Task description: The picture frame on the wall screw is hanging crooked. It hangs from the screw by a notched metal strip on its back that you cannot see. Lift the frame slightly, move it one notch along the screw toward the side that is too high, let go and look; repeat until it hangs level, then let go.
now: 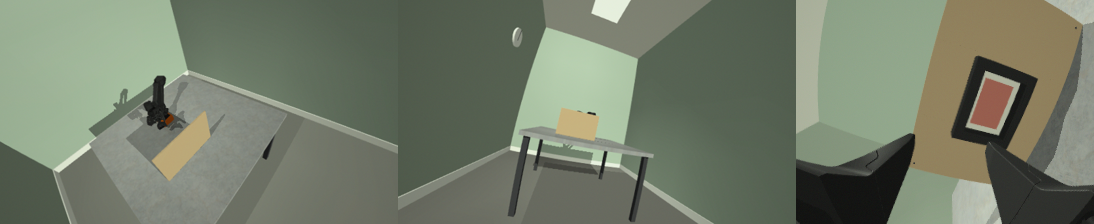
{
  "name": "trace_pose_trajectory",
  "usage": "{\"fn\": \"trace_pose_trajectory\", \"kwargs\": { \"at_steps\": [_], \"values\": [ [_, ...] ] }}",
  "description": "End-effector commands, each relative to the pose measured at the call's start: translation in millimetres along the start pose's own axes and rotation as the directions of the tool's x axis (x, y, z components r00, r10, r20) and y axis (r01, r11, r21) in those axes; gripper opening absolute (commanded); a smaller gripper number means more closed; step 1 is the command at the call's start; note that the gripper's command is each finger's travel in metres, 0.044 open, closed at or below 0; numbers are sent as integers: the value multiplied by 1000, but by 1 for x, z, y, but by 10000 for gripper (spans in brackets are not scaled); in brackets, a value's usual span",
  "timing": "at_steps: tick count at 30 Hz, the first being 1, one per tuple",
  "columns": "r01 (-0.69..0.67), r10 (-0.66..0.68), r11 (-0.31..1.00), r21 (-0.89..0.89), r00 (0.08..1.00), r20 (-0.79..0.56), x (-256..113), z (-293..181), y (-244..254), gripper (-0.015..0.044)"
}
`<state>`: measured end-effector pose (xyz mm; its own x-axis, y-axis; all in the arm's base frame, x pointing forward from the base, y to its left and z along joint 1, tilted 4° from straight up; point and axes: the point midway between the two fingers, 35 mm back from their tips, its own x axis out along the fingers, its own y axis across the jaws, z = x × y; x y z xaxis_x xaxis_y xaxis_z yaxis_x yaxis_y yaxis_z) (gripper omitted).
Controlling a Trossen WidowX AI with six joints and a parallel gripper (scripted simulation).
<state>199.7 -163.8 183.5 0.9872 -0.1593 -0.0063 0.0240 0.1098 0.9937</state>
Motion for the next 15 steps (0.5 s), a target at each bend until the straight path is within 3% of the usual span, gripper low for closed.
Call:
{"fn": "trace_pose_trajectory", "kwargs": {
  "at_steps": [1, 15],
  "values": [
    [2, -2, 1000, 1, 1000, -7, -12, -7, 0, 260],
    [2, -2, 1000, 1, 1000, -7, -12, -7, 0, 260]
  ]
}}
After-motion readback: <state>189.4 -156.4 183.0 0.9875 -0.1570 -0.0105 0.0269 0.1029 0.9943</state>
